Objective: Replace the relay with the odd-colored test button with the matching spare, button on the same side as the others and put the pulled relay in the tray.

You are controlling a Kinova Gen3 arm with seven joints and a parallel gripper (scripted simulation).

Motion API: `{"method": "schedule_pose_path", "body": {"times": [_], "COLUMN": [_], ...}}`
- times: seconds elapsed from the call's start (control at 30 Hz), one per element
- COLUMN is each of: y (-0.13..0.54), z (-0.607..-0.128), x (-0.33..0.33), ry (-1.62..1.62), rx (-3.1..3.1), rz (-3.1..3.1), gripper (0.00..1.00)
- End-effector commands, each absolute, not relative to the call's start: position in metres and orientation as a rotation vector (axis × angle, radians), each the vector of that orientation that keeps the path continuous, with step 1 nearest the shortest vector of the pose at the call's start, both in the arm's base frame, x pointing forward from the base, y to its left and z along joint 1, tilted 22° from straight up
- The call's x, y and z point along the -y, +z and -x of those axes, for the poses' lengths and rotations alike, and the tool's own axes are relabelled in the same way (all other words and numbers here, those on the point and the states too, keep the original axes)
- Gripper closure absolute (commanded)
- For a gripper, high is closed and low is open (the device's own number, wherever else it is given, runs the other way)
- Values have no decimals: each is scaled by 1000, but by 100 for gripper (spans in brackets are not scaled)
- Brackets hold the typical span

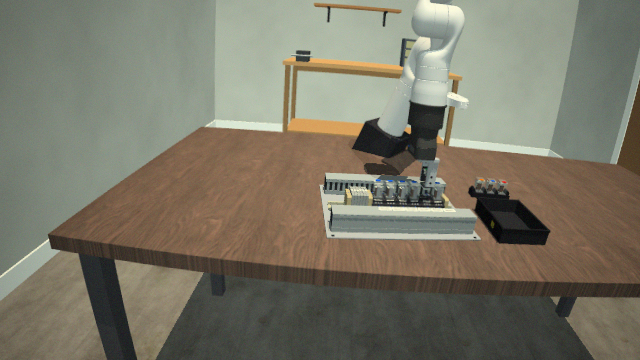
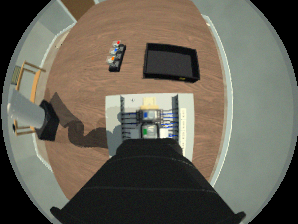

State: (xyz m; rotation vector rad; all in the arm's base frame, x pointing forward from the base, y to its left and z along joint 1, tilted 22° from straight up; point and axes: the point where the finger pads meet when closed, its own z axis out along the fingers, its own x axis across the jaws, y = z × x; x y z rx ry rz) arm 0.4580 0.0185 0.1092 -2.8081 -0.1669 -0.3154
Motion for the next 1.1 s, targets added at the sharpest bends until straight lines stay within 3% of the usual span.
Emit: {"method": "schedule_pose_path", "body": {"times": [0.0, 1.07], "y": [109, 171], "z": [-458, -445], "x": [-18, 2], "ry": [-317, -311], "rx": [167, 172], "rz": [2808, 2805], "gripper": [100, 100]}}
